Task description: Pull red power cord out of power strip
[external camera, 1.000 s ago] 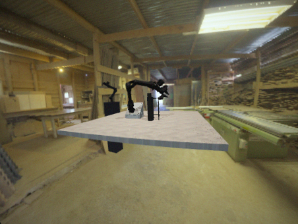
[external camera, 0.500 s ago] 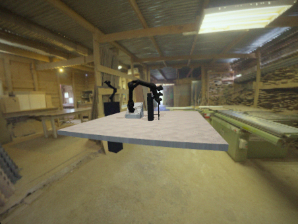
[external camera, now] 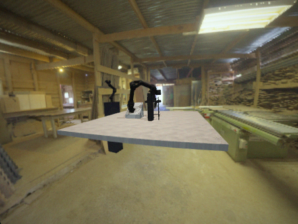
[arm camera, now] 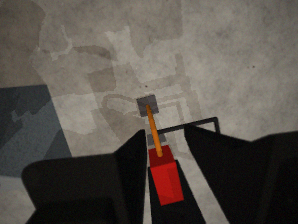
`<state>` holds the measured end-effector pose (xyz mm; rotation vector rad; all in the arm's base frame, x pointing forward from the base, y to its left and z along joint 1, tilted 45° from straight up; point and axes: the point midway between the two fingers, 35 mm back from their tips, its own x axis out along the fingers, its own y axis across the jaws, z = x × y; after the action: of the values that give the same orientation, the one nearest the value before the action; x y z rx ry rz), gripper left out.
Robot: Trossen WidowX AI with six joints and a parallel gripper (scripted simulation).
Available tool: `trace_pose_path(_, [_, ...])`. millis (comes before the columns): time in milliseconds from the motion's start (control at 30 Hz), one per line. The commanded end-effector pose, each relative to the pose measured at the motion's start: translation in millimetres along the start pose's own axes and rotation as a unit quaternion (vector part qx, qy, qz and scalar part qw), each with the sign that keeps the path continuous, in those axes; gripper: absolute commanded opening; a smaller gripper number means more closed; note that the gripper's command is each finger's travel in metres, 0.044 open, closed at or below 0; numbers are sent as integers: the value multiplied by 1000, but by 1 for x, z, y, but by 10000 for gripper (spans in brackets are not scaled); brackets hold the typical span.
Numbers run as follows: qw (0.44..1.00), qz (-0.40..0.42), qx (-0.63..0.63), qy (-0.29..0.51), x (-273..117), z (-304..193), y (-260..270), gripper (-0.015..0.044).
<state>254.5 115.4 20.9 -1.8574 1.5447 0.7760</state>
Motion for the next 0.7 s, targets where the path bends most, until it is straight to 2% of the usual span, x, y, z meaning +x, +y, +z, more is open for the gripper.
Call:
trace_pose_path(0, [997, 9, -71, 28, 4, -5, 7, 160])
trace_pose_path(667, [997, 9, -72, 28, 3, -20, 4, 160])
